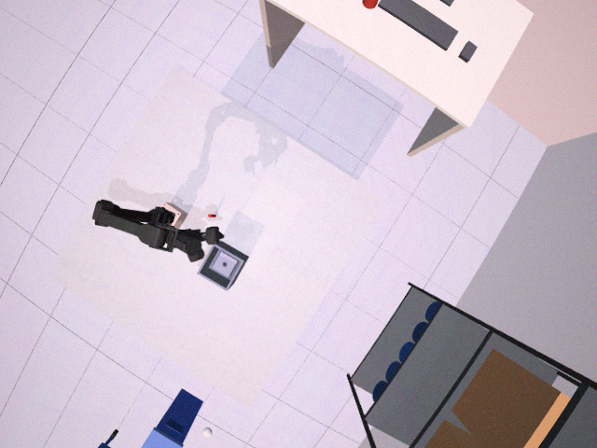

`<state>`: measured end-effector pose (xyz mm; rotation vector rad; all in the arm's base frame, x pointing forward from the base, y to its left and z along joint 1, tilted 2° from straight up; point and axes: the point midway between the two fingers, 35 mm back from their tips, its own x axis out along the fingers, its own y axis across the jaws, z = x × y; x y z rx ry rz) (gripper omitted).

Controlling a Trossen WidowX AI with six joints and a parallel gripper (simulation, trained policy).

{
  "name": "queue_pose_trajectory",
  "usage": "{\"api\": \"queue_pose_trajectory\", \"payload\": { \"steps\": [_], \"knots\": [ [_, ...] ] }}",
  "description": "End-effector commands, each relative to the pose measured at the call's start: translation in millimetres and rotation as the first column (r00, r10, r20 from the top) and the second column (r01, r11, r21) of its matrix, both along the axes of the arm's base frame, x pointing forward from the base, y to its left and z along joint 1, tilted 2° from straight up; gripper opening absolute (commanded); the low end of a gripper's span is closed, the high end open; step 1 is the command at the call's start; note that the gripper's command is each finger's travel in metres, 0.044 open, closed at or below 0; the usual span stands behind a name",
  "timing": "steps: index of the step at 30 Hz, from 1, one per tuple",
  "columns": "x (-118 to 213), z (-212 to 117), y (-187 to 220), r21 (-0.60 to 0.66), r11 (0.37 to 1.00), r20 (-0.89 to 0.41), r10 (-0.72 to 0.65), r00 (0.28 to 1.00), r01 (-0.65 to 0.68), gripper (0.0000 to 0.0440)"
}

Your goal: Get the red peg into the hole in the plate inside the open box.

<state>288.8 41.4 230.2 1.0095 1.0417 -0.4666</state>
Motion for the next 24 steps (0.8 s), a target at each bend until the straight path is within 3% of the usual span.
{"api": "queue_pose_trajectory", "payload": {
  "steps": [1, 12, 24],
  "knots": [
    [-12, -10, 11, 0.042, 0.999, -0.062, -0.027, 0.998, 0.03, 0.0434],
    [-55, -47, 43, 0.102, 0.978, -0.299, -0.147, 0.943, 0.184, 0.0434],
    [-89, -84, 58, 0.028, 0.946, -0.477, -0.271, 0.836, 0.323, 0.044]
  ]
}}
